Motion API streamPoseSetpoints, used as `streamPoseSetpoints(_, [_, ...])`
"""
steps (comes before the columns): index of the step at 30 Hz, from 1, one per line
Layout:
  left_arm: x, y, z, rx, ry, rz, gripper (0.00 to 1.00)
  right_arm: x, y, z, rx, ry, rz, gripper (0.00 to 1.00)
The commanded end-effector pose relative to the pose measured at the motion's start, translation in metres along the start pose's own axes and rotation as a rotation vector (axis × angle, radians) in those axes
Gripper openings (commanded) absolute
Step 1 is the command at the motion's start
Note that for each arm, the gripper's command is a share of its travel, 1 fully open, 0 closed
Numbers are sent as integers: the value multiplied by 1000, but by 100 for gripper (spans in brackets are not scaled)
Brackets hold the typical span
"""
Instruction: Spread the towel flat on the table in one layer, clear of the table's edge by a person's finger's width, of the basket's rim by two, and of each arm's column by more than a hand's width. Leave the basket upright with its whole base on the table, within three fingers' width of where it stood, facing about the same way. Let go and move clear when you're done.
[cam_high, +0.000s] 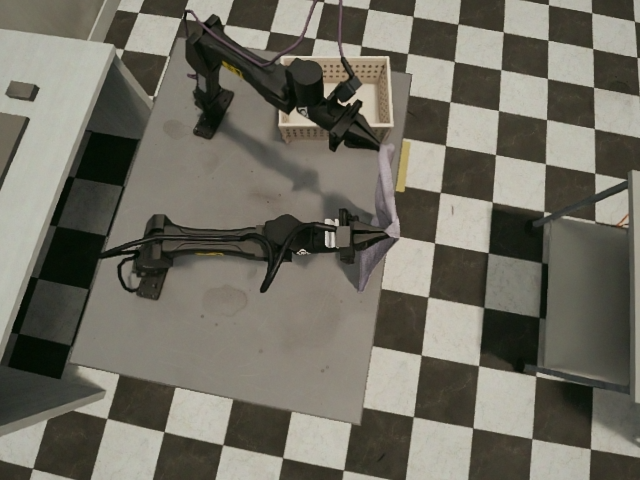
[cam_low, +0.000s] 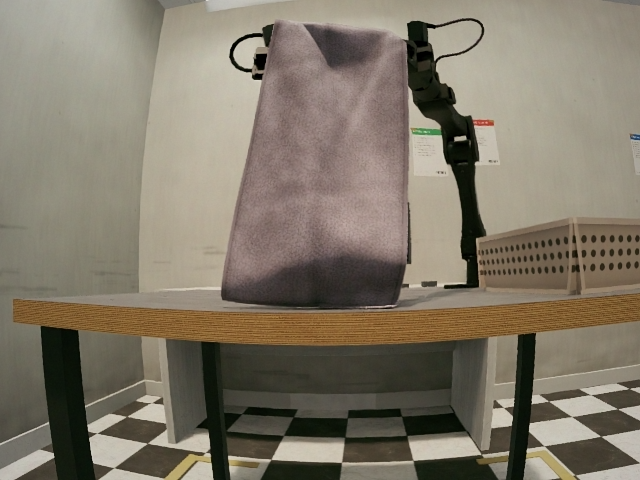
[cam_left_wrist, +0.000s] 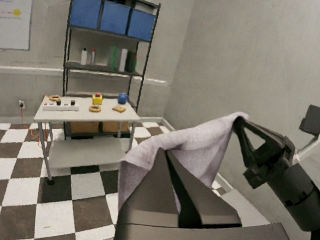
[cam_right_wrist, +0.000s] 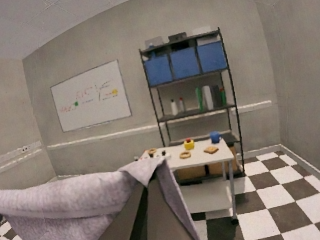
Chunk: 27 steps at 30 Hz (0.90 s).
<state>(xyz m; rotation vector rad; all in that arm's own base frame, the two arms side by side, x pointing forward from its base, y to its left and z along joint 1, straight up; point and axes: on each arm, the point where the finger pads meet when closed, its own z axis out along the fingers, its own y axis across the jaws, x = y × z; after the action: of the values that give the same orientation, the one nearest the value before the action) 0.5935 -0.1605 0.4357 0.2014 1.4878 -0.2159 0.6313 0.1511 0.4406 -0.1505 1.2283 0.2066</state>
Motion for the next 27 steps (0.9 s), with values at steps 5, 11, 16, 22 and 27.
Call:
streamPoseSetpoints(5, [-17, -10, -25, 6, 87, -1, 0, 1, -12, -23, 30, 166, -3, 0])
streamPoseSetpoints(11, [1, -21, -39, 26, 197, 0, 0, -8, -12, -42, 31, 309, -3, 0])
streamPoseSetpoints(16, [11, -28, -48, 38, 265, 1, 0, -1, -13, -55, 33, 426, -3, 0])
streamPoseSetpoints(22, [22, -35, -57, 51, 329, 4, 0, 7, -13, -69, 34, 498, -3, 0])
streamPoseSetpoints(27, [65, -51, -78, 81, 484, 14, 0, 24, -14, -100, 36, 653, -3, 0])
